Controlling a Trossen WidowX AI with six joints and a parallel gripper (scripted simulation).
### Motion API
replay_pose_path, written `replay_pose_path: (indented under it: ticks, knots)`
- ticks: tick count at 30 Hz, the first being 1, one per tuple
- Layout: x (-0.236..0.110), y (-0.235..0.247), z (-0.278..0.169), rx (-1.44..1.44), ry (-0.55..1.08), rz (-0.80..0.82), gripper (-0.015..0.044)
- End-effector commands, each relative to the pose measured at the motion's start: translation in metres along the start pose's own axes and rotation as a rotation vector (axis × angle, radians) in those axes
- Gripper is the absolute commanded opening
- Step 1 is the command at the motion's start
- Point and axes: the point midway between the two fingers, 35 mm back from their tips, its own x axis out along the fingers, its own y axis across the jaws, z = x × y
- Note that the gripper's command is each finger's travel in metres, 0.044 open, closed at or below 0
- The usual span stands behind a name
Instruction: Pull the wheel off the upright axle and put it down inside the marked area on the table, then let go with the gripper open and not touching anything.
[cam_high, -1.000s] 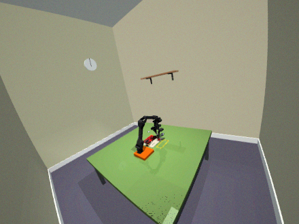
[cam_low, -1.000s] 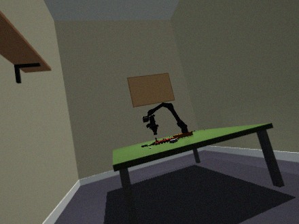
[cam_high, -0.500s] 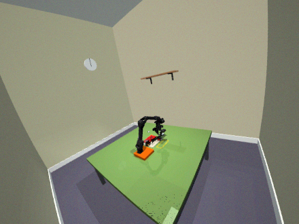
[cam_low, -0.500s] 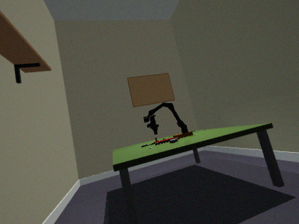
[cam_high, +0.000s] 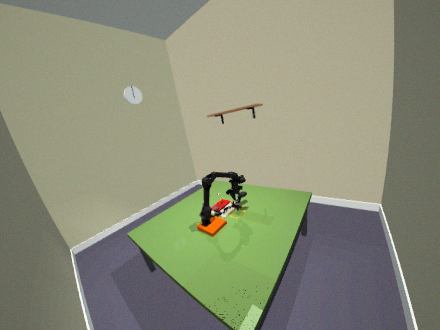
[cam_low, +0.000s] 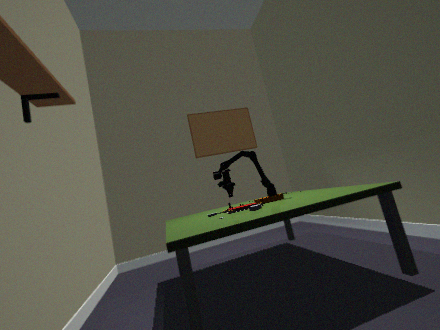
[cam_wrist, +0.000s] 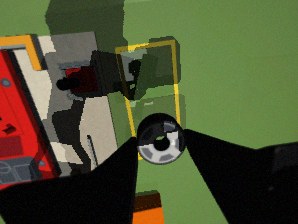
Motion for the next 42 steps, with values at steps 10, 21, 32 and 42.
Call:
replay_pose_path:
  ticks: [10, 21, 32, 42]
  knots:
    - [0.016, -0.004, -0.005, -0.005, -0.010, 0.001, 0.0000]
    - [0.065, -0.005, -0.001, -0.005, -0.010, 0.001, 0.0000]
    - [0.102, -0.004, -0.004, -0.005, -0.010, 0.001, 0.0000]
    - [0.098, -0.005, -0.004, 0.000, -0.007, -0.003, 0.0236]
